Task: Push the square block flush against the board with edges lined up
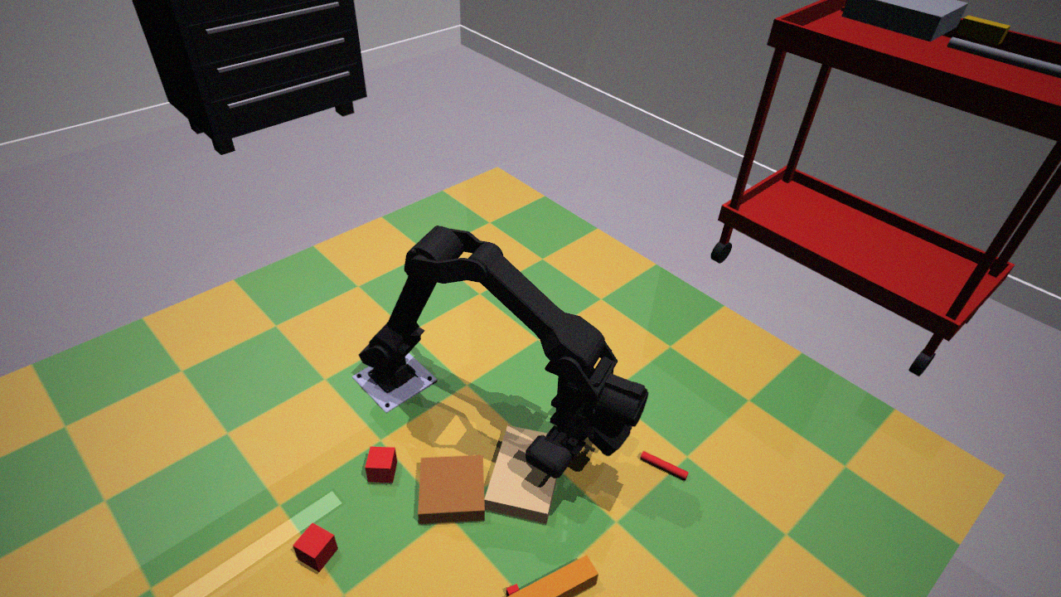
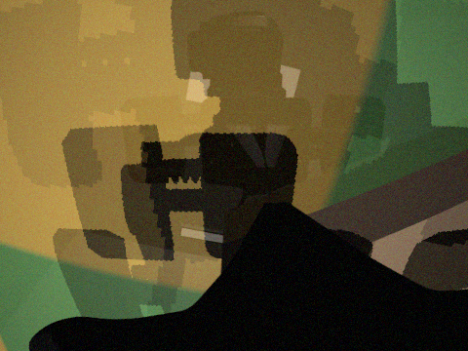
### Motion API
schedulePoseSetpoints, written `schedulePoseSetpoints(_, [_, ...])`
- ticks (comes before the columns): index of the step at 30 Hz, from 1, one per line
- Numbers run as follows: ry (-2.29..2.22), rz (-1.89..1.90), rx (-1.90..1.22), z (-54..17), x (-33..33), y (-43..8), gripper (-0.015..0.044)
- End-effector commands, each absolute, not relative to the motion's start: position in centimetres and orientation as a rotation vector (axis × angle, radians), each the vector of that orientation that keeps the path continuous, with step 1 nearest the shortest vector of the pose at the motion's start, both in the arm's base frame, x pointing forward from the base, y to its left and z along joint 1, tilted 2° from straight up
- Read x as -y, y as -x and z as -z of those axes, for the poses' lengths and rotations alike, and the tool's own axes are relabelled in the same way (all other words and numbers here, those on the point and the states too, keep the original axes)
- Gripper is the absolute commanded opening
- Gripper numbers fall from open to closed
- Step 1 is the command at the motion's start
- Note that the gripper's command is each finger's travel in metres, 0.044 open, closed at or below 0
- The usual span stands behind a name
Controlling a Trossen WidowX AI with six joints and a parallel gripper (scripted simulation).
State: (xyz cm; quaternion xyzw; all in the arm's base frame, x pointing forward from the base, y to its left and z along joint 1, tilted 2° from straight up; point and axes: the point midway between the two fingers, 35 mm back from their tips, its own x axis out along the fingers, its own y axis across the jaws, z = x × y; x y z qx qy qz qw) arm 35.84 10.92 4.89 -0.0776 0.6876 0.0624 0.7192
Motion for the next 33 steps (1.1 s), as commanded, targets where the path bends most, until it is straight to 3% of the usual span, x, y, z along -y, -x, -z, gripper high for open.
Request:
schedulePoseSetpoints(1, [0.178,-0.136,-1.540,-4.4,-10.5,-35.2,0.0000])
schedulePoseSetpoints(33, [0.178,-0.136,-1.540,-4.4,-10.5,-36.4,0.0000])
